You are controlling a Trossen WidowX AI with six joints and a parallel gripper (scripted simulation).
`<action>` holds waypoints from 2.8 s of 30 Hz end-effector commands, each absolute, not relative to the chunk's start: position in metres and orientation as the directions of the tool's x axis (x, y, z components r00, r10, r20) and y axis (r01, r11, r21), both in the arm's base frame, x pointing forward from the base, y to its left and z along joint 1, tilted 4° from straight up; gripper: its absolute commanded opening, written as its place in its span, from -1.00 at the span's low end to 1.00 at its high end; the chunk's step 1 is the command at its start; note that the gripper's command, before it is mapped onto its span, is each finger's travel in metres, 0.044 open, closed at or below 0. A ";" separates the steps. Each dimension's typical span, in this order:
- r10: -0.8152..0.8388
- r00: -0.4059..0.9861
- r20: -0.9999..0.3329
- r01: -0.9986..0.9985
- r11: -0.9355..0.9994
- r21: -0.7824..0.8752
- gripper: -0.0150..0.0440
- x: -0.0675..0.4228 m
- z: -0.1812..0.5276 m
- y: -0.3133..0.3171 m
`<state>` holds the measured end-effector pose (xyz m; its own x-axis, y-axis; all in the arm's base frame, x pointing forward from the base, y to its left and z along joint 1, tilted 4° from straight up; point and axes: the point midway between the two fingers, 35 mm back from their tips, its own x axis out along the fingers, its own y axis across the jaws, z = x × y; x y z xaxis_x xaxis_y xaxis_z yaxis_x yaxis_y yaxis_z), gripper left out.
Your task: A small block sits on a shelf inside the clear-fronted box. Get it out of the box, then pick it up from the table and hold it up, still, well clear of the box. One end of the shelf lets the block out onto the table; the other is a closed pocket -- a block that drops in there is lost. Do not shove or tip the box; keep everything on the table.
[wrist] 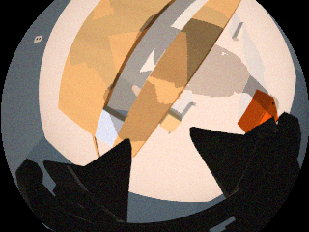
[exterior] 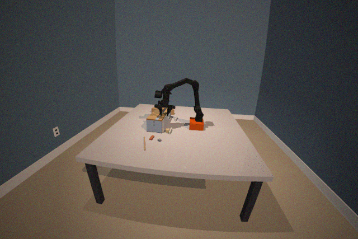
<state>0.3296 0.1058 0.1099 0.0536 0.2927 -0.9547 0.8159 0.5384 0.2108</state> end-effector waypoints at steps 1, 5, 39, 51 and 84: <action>0.223 0.122 -0.967 0.175 0.955 0.242 0.47 0.323 0.116 0.115; 0.190 0.151 -0.970 -0.212 0.965 0.156 0.47 0.319 0.117 0.120; 0.065 0.325 -0.944 -0.773 -0.557 -0.304 0.47 0.299 0.125 0.141; 0.040 0.382 -0.923 -0.253 -0.956 -0.146 0.47 0.293 0.129 0.147; 0.036 0.395 -0.918 -0.077 -0.994 -0.072 0.47 0.293 0.035 0.157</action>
